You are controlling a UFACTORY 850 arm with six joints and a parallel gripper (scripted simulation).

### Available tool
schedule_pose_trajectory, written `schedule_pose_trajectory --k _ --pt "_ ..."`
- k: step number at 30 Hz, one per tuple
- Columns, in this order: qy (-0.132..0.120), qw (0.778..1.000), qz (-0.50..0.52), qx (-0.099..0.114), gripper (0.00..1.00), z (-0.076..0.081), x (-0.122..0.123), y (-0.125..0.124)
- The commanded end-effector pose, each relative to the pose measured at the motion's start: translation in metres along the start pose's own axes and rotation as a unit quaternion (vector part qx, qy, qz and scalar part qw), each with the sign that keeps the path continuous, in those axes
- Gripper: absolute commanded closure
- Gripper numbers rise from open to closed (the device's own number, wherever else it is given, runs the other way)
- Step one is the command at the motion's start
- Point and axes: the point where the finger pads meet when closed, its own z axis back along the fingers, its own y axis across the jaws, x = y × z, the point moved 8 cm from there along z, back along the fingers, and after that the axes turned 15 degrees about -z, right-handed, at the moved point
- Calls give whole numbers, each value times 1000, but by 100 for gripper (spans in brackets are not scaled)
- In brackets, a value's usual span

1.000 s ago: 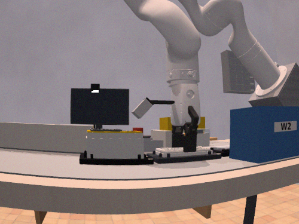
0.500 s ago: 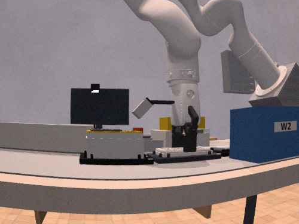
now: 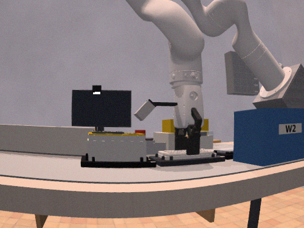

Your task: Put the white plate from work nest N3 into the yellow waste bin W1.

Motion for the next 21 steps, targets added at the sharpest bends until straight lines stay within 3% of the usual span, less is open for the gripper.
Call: schedule_pose_trajectory --k 1,21 --pt "0 1000 0 0 100 0 0 0" --pt "0 1000 0 0 100 7 0 0"
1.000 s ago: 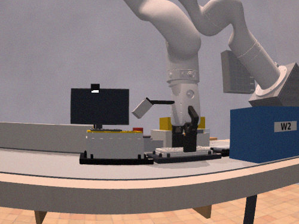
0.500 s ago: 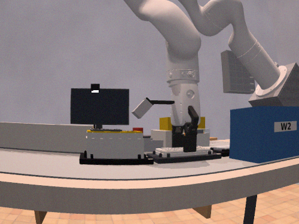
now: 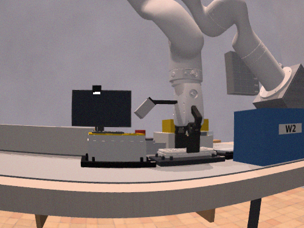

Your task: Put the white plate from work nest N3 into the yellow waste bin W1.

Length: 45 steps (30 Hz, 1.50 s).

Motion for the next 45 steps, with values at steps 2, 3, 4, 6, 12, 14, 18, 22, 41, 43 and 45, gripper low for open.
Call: schedule_pose_trajectory --k 2,3,4,6,12,14,18,22,41,43,45 --pt "0 1000 0 0 100 4 0 0" --pt "0 1000 0 0 100 4 0 0" --pt "0 1000 0 0 100 5 0 0" --pt "0 1000 0 0 100 6 0 0" --pt "0 1000 0 0 100 9 0 0" --pt "0 1000 0 0 100 10 0 0" --pt "0 1000 0 0 100 13 0 0" --pt "0 1000 0 0 100 16 0 0" --pt "0 1000 0 0 100 32 0 0" --pt "0 1000 0 0 100 35 0 0" --pt "0 1000 0 0 100 35 0 0"
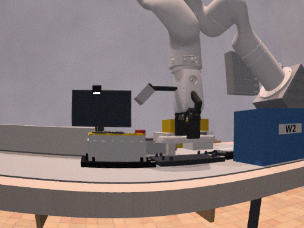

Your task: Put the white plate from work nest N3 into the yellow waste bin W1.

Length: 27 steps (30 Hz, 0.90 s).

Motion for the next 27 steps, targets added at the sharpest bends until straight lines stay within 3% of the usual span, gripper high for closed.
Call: schedule_pose_trajectory --k 1,27 --pt "0 1000 0 0 100 4 0 0" --pt "0 1000 0 0 100 44 0 0"
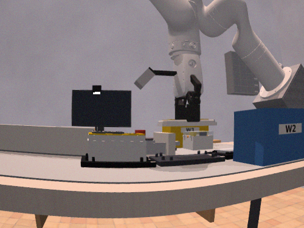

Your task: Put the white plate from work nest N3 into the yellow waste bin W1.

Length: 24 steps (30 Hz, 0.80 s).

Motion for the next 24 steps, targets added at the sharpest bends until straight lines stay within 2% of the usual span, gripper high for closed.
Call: schedule_pose_trajectory --k 1,24 --pt "0 1000 0 0 100 7 0 0" --pt "0 1000 0 0 100 39 0 0"
